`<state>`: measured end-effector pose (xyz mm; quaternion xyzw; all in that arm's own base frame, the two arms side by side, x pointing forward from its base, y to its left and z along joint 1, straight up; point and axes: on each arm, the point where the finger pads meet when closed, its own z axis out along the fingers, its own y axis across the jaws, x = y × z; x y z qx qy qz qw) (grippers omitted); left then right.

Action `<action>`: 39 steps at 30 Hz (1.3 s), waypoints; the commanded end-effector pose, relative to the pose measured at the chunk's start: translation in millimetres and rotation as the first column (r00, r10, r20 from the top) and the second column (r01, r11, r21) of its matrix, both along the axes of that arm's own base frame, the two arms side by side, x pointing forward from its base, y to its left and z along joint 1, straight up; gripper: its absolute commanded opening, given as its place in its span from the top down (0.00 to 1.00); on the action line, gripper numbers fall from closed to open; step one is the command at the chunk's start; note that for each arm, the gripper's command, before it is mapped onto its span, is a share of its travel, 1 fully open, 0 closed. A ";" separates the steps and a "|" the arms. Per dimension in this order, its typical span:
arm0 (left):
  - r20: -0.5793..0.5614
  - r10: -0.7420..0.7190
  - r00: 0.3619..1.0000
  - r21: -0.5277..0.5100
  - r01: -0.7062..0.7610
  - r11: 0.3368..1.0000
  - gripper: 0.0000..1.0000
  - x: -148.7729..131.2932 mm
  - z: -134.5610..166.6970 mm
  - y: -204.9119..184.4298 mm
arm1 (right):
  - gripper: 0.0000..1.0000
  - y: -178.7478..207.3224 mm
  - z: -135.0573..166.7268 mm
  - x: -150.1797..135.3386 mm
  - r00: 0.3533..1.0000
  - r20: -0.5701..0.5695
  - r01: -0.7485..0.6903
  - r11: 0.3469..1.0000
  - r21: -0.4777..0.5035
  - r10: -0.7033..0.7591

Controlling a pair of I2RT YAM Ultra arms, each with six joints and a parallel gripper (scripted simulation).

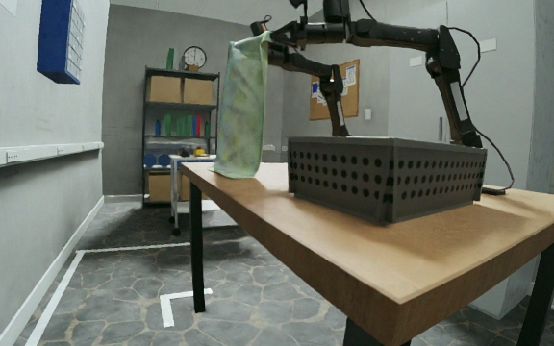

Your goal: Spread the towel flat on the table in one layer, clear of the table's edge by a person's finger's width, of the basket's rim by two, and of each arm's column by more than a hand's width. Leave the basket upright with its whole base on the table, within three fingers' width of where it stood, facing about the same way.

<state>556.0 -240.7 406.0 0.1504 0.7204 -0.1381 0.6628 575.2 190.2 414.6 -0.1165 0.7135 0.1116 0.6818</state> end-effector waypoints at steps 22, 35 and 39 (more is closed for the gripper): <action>-0.444 -0.069 0.893 0.190 0.169 0.967 1.00 -99.0 -80.4 -34.2 | 1.00 -45.6 -90.3 -95.4 0.827 -0.556 -0.029 0.981 -0.192 -0.085; -0.687 -0.041 0.725 0.296 0.332 0.896 1.00 -155.4 -178.1 -57.2 | 1.00 -67.5 -171.0 -155.9 0.645 -0.751 -0.085 0.963 -0.257 -0.144; -0.722 -0.035 0.691 0.311 0.370 0.875 1.00 -170.6 -193.5 -62.4 | 1.00 -71.4 -183.5 -165.5 0.663 -0.736 -0.076 0.965 -0.252 -0.140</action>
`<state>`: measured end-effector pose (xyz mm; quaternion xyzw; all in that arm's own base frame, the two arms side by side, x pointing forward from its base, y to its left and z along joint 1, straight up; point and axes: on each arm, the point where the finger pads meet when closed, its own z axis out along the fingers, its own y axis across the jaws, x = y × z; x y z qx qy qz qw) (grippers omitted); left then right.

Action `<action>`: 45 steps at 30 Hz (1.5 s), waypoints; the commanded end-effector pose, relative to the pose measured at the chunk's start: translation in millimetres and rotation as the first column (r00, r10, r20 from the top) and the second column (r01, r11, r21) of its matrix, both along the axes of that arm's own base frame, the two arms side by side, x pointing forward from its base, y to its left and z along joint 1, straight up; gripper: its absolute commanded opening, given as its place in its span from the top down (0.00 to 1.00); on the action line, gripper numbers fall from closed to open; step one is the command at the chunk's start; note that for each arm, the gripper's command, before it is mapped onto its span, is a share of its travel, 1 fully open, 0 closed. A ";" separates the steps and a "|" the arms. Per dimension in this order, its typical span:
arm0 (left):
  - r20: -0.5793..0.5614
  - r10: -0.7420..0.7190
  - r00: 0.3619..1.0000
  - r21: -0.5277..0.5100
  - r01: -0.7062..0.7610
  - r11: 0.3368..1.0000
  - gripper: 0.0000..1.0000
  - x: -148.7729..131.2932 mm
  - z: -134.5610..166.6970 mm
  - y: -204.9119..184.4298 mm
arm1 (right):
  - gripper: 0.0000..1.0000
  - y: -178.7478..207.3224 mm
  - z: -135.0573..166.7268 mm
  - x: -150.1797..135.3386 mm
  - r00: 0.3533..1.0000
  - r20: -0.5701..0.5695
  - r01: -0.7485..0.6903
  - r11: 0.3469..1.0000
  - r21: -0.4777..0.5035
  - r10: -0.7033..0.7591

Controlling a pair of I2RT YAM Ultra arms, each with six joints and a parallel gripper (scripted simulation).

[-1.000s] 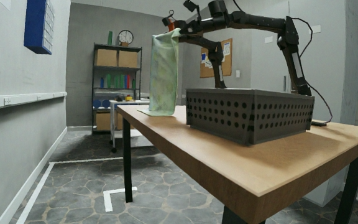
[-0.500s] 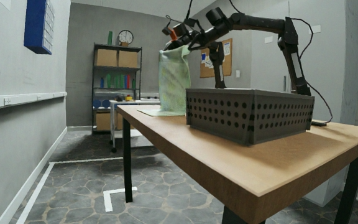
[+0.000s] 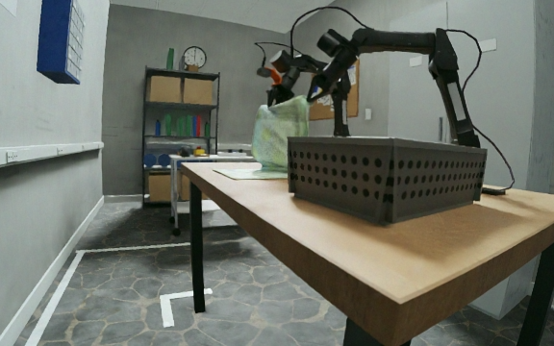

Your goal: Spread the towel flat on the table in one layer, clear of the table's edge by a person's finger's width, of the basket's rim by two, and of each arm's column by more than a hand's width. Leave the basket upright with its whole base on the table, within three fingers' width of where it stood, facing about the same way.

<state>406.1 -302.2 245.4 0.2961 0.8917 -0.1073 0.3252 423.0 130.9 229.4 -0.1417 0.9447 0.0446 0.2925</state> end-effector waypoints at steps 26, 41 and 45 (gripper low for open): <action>-0.051 -0.219 0.974 0.038 0.221 0.974 1.00 -116.3 -118.7 -38.8 | 1.00 -48.5 -106.5 -110.7 0.999 0.032 0.036 0.999 0.004 -0.036; -0.082 -0.343 0.936 0.059 0.348 0.936 1.00 -173.2 -193.3 -58.5 | 1.00 -68.9 -167.6 -166.1 0.998 0.030 0.057 0.998 0.003 -0.057; -0.082 -0.364 0.928 0.058 0.369 0.928 1.00 -182.3 -202.7 -61.6 | 1.00 -72.1 -177.3 -174.8 0.998 0.030 0.061 0.998 0.003 -0.061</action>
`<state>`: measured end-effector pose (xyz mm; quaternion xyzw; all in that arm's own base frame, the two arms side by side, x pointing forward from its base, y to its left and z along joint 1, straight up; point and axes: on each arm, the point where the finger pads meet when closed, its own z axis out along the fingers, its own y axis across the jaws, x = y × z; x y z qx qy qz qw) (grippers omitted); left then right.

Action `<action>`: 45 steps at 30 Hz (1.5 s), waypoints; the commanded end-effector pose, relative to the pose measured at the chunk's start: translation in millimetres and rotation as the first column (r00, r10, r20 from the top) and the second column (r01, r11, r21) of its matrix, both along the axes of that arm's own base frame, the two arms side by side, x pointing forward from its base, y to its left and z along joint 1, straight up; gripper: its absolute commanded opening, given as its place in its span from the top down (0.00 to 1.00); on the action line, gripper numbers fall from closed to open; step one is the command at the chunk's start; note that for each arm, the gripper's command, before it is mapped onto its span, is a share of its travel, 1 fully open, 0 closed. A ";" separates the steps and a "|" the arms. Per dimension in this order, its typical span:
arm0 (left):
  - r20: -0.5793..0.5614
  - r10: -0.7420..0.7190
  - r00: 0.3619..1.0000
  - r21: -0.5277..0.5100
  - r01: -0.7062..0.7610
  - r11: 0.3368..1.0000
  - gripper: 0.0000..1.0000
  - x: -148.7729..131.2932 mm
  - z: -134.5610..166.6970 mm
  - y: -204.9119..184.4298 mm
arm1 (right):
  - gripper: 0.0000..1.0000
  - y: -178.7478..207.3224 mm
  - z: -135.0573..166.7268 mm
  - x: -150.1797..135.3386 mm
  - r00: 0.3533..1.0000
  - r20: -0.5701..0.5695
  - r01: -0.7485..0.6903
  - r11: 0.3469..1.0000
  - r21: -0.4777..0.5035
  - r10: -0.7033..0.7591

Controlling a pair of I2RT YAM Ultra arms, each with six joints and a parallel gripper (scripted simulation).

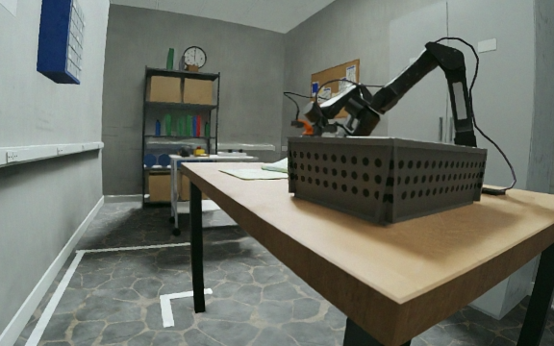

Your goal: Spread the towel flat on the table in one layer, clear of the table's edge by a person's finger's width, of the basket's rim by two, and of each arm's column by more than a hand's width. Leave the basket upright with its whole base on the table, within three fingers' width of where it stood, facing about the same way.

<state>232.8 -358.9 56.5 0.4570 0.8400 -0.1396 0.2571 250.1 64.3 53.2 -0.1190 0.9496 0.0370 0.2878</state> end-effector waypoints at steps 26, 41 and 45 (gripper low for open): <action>0.016 -0.090 0.996 -0.026 0.090 0.996 1.00 -33.5 -34.1 -19.8 | 1.00 -14.4 -32.8 -31.5 1.000 -0.008 0.025 1.000 -0.004 -0.025; 0.030 -0.059 0.998 -0.049 0.060 0.997 1.00 -20.2 -11.9 -19.4 | 1.00 -4.9 -10.4 -16.1 0.997 0.076 -0.003 1.000 0.016 0.002; 0.030 -0.039 0.999 -0.049 0.040 0.998 1.00 -13.1 -2.2 -14.4 | 1.00 -2.3 -11.7 -15.5 1.000 0.022 -0.011 1.000 0.002 0.011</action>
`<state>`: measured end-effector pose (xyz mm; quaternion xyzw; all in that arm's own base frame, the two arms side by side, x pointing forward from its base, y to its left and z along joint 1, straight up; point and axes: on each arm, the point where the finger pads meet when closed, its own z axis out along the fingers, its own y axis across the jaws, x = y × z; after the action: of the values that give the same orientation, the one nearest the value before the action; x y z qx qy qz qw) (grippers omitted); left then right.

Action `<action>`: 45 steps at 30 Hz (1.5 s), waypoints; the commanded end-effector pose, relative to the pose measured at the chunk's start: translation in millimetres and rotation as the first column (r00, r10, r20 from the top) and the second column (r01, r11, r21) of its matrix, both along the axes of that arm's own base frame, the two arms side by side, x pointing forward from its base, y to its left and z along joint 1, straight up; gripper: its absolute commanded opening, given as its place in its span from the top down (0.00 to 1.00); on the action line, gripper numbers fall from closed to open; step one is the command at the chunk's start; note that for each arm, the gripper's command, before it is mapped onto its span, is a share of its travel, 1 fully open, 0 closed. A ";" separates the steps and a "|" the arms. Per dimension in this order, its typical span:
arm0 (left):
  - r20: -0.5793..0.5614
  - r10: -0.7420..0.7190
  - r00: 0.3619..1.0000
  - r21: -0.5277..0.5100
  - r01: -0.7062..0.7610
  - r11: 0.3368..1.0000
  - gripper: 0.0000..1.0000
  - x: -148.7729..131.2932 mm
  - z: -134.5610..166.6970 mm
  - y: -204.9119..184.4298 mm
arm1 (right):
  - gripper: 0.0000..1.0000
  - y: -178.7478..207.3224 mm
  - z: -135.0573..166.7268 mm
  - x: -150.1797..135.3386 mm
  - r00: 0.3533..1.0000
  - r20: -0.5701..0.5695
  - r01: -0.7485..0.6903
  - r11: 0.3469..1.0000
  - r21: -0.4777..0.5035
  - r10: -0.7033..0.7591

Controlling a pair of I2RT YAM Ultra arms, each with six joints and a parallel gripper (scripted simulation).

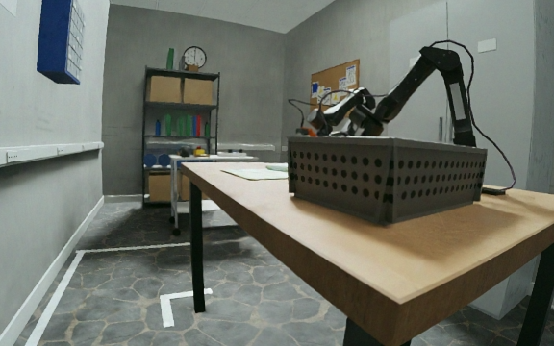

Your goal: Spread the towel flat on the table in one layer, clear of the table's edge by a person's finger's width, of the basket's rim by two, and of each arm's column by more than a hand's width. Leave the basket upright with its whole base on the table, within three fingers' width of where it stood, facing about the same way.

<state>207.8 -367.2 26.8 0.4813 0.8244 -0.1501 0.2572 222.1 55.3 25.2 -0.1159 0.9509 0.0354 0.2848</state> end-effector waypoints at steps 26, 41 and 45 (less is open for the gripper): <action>0.010 0.345 0.939 -0.007 -0.345 0.939 1.00 133.3 181.4 76.8 | 1.00 85.0 183.3 138.4 0.992 0.030 -0.125 0.992 0.010 0.124; 0.142 0.532 0.835 -0.250 -0.490 0.835 1.00 210.1 312.9 131.1 | 1.00 137.7 297.8 223.9 0.954 0.262 -0.172 0.983 0.067 0.149; 0.178 0.573 0.800 -0.317 -0.505 0.803 1.00 227.2 322.3 144.6 | 1.00 145.7 324.3 234.7 0.907 0.399 -0.191 0.977 0.097 0.137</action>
<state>426.6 -231.0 318.9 0.2242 0.8806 -0.1037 0.4045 450.7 192.3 322.6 -0.1811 0.8868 0.0859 0.4164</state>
